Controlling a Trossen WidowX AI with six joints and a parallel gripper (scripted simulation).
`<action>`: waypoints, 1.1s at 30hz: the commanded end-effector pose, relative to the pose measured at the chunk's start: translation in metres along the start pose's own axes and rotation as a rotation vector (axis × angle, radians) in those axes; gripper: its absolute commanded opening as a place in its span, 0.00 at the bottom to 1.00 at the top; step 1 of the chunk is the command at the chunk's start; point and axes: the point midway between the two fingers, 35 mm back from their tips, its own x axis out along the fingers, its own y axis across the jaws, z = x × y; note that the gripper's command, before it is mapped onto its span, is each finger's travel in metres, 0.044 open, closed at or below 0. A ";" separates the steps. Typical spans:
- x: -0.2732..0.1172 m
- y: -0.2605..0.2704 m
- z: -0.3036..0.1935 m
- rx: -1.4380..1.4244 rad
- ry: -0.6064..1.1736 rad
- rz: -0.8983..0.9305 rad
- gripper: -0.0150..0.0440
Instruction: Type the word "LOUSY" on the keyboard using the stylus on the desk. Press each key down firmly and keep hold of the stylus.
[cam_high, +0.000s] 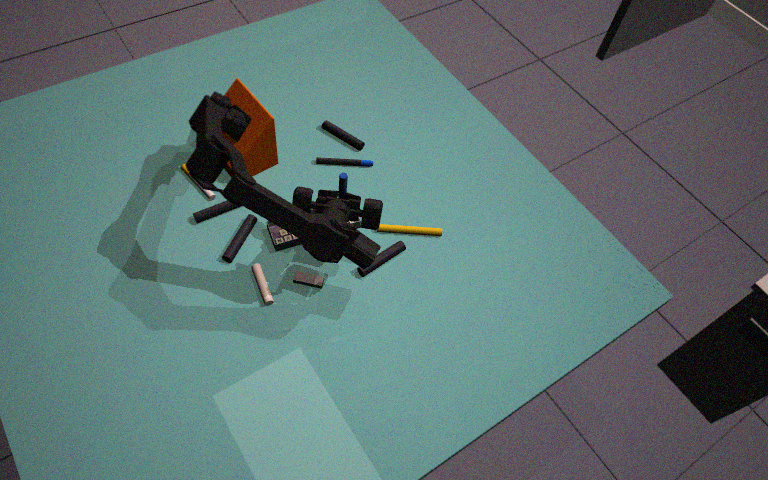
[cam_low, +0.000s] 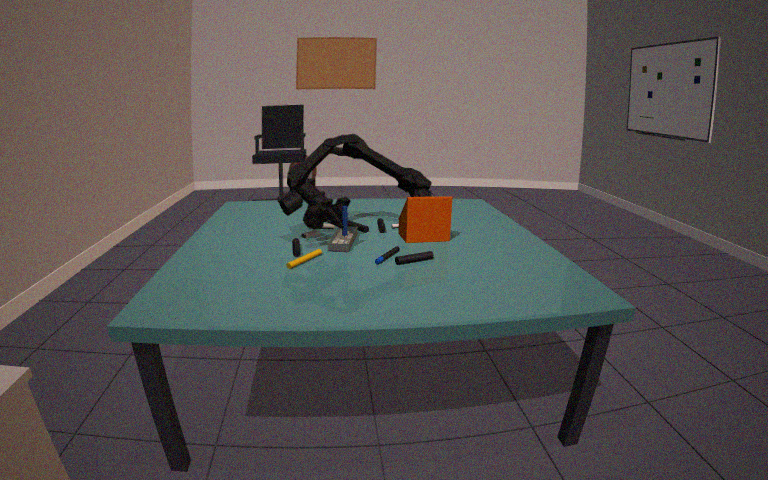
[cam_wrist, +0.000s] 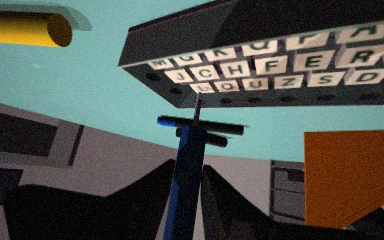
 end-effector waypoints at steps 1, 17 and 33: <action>0.001 0.000 0.002 -0.006 -0.003 -0.001 0.39; 0.004 0.000 0.007 -0.006 -0.003 -0.002 0.39; -0.012 -0.001 -0.023 -0.007 -0.001 -0.001 0.39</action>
